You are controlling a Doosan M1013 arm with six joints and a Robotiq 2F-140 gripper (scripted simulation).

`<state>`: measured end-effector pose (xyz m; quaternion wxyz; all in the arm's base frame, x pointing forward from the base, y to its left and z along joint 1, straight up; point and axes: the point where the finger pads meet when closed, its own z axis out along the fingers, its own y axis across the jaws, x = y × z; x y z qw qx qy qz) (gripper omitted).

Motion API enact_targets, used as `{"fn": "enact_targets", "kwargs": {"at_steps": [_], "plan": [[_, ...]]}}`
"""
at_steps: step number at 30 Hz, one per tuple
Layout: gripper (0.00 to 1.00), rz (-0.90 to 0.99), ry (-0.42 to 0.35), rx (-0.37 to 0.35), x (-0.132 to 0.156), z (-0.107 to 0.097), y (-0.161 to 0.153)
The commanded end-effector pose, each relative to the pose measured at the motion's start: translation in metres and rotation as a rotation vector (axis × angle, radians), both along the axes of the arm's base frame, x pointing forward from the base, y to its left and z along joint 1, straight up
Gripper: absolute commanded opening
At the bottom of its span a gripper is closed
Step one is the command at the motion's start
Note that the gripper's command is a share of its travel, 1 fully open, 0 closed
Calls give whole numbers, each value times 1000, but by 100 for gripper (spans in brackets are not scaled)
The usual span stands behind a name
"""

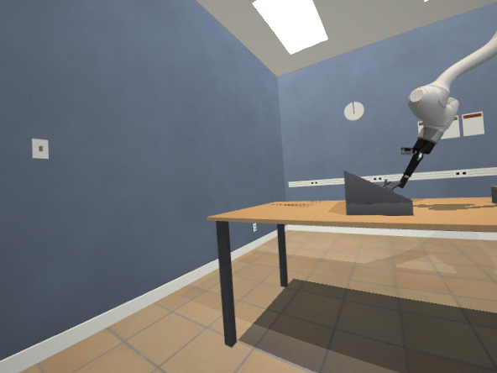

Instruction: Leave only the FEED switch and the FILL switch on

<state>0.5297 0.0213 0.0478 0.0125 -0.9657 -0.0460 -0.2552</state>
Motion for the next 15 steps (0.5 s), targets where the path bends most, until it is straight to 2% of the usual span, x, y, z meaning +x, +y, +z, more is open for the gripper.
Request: {"fn": "enact_targets", "kwargs": {"at_steps": [1, 15], "plan": [[10, 0, -1, 0, 1, 1, 0], [10, 0, -1, 0, 2, 1, 0]]}}
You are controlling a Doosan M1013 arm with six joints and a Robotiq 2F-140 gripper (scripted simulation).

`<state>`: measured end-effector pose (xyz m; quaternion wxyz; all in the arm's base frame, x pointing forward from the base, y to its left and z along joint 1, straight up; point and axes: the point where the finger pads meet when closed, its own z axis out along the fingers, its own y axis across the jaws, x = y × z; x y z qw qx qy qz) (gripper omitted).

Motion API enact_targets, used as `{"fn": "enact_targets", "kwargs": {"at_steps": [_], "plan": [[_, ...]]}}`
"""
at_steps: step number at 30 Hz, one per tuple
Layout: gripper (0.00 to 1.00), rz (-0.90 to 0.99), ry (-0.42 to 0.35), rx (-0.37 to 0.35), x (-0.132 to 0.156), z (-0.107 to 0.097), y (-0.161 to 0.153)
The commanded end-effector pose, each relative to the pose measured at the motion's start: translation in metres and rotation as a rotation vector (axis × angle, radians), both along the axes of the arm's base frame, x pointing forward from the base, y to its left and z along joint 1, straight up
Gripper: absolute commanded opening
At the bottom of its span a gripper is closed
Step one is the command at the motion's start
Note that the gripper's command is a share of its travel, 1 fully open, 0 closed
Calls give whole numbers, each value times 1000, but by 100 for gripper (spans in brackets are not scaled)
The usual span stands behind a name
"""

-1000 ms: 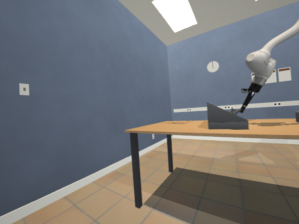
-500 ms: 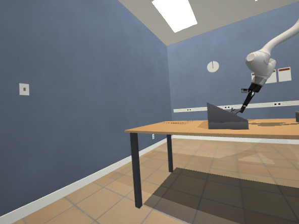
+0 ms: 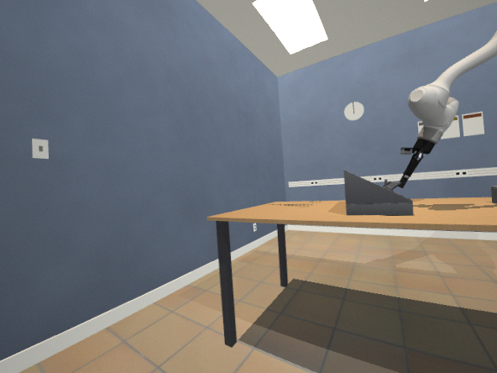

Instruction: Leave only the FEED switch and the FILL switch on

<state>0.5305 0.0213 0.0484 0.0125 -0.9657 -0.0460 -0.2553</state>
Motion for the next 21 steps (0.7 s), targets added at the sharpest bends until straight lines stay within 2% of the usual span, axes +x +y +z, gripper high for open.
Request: {"fn": "enact_targets", "kwargs": {"at_steps": [1, 21], "plan": [[10, 0, -1, 0, 1, 1, 0], [10, 0, -1, 0, 9, 6, 1]]}}
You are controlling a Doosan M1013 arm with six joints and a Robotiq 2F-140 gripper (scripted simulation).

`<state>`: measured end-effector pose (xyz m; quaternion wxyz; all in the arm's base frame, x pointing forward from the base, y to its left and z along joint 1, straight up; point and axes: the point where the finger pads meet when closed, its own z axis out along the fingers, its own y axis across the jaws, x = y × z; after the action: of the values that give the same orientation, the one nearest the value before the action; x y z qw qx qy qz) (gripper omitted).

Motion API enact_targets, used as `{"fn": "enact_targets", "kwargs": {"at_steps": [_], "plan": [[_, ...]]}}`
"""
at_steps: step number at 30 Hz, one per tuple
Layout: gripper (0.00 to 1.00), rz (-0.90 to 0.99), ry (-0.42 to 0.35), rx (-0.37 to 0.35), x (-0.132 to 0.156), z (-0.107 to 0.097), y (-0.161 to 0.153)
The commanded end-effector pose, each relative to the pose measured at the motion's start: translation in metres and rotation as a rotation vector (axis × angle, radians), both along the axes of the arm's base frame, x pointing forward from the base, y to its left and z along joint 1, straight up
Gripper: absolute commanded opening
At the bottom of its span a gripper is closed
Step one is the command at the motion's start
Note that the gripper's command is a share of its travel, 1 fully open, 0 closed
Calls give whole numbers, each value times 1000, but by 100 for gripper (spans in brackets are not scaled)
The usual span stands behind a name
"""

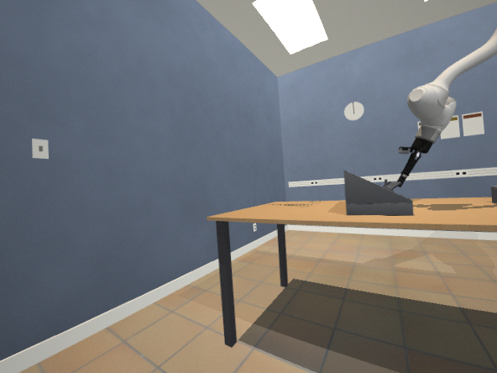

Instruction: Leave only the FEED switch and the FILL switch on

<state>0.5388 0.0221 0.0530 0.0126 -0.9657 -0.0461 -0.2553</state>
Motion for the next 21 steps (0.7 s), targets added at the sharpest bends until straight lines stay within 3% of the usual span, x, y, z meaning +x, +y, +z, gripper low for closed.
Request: {"fn": "enact_targets", "kwargs": {"at_steps": [1, 21], "plan": [[10, 0, -1, 0, 1, 1, 0], [10, 0, -1, 0, 15, 9, 1]]}}
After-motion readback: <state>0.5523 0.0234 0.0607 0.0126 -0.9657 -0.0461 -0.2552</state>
